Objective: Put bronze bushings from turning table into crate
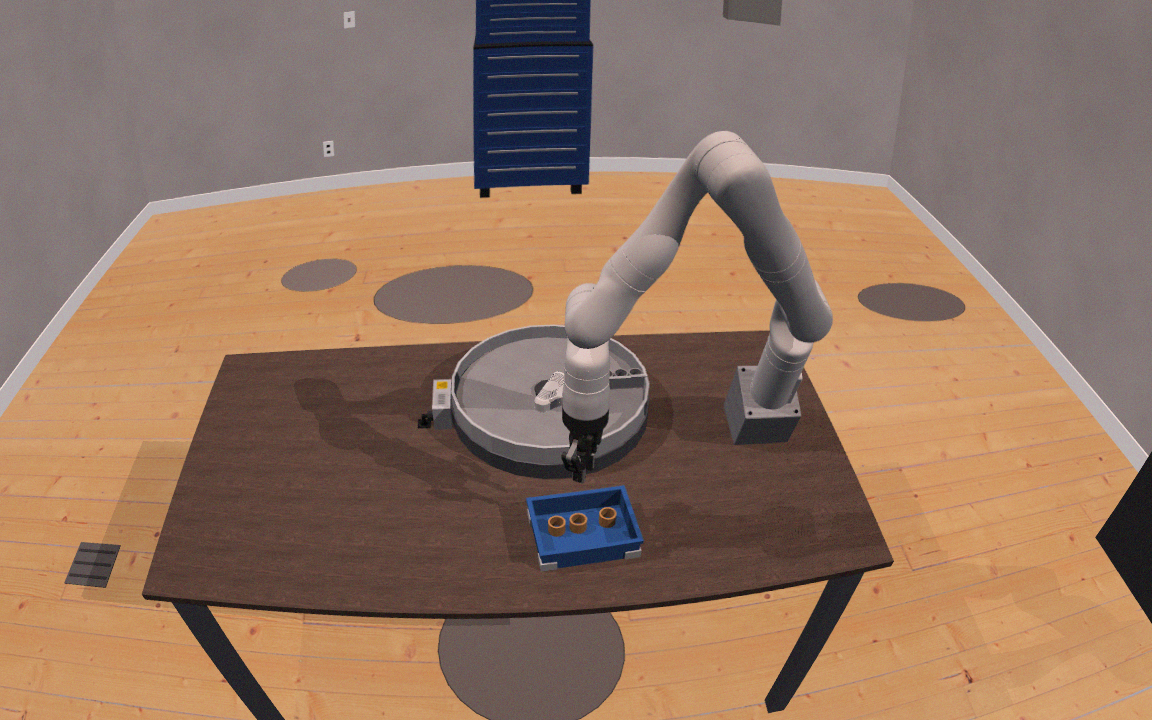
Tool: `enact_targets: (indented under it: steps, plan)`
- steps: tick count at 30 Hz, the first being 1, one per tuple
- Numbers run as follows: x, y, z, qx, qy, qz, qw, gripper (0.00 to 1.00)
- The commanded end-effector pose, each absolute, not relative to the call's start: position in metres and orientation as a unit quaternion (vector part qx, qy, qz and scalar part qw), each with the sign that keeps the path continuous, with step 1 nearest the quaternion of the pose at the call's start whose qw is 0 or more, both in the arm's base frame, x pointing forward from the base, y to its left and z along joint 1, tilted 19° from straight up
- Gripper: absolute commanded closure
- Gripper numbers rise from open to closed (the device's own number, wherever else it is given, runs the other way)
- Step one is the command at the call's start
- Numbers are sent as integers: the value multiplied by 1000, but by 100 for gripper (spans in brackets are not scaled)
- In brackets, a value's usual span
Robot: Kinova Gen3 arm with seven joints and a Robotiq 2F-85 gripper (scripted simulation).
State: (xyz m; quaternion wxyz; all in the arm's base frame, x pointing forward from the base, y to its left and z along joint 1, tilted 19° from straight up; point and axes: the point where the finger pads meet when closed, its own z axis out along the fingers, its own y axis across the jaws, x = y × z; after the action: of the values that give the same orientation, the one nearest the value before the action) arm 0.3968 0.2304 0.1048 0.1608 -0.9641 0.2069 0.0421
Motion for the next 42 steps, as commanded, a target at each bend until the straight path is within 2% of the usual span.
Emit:
enact_targets:
  steps: [1, 30, 35, 42]
  plan:
    - [397, 230, 105, -964, 207, 41, 161, 0]
    - [397, 230, 106, -964, 207, 41, 161, 0]
    - [397, 230, 108, -933, 320, 60, 155, 0]
    - [397, 230, 108, -933, 320, 60, 155, 0]
